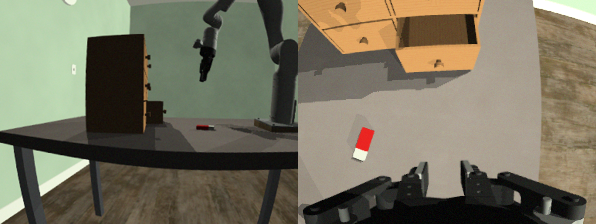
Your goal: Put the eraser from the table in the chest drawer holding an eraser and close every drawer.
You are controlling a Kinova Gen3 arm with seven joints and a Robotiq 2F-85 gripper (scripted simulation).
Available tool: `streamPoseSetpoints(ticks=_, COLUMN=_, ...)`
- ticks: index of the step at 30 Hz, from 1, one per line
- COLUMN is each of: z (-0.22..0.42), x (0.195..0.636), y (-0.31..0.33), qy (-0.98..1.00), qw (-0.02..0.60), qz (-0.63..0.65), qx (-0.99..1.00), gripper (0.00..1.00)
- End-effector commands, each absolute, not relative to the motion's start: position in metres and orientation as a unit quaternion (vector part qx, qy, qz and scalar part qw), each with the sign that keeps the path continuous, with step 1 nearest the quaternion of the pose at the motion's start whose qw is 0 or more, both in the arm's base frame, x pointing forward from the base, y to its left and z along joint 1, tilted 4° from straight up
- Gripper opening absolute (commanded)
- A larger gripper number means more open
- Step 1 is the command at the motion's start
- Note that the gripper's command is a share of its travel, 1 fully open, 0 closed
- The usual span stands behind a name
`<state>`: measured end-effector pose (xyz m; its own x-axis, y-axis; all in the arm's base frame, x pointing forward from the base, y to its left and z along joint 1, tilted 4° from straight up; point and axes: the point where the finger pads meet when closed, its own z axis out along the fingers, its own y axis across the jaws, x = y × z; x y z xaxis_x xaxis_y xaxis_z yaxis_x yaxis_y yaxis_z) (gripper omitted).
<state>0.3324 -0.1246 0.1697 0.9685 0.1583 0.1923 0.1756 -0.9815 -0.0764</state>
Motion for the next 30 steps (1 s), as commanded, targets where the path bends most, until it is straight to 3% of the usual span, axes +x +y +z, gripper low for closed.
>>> streamPoseSetpoints(ticks=1, z=0.176, x=0.337, y=-0.121, qy=-0.095, qw=0.043, qz=-0.082, qx=-0.991, gripper=0.33)
streamPoseSetpoints(ticks=30, z=0.198, x=0.321, y=-0.126, qy=-0.096, qw=0.034, qz=0.008, qx=-0.995, gripper=0.33)
